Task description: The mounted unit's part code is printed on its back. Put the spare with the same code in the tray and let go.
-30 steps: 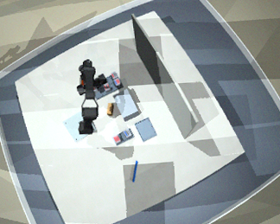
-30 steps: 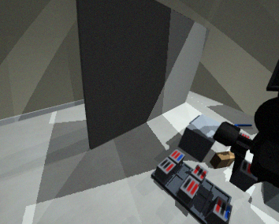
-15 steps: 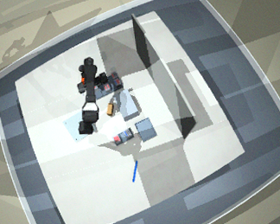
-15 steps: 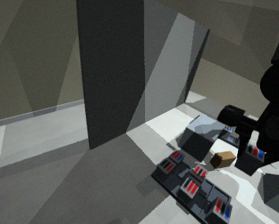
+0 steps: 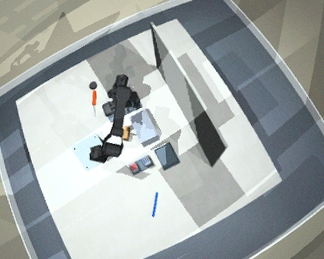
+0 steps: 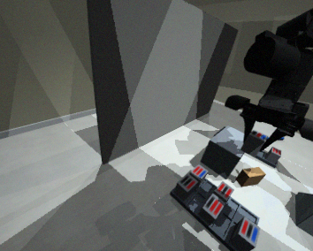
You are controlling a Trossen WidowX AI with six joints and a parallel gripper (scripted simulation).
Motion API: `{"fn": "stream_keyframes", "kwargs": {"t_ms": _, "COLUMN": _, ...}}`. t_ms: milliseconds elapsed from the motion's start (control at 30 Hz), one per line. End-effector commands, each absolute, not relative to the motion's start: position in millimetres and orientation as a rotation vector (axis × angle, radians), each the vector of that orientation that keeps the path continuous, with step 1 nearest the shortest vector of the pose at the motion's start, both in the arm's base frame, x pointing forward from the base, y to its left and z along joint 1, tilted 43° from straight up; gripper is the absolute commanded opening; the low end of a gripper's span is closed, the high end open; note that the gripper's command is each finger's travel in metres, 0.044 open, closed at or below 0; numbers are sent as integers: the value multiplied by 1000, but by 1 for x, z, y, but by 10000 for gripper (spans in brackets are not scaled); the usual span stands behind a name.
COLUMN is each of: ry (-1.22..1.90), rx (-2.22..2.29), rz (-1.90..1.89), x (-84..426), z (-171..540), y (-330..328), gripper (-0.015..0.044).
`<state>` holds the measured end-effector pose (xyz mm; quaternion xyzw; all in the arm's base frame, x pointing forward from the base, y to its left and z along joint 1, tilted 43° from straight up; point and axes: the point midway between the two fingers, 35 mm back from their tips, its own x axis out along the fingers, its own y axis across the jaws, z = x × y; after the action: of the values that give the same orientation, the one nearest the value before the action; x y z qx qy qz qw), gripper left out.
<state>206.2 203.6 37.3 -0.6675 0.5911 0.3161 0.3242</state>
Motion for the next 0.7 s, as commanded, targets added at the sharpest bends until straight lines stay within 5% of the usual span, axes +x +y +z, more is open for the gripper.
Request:
{"fn": "stream_keyframes", "kwargs": {"t_ms": 0, "ry": 1517, "rx": -1753, "rz": 849, "x": 222, "z": 52, "y": 198, "gripper": 0}}
{"fn": "stream_keyframes", "kwargs": {"t_ms": 667, "ry": 1481, "rx": -1801, "rz": 812, "x": 305, "z": 138, "y": 112, "gripper": 0}}
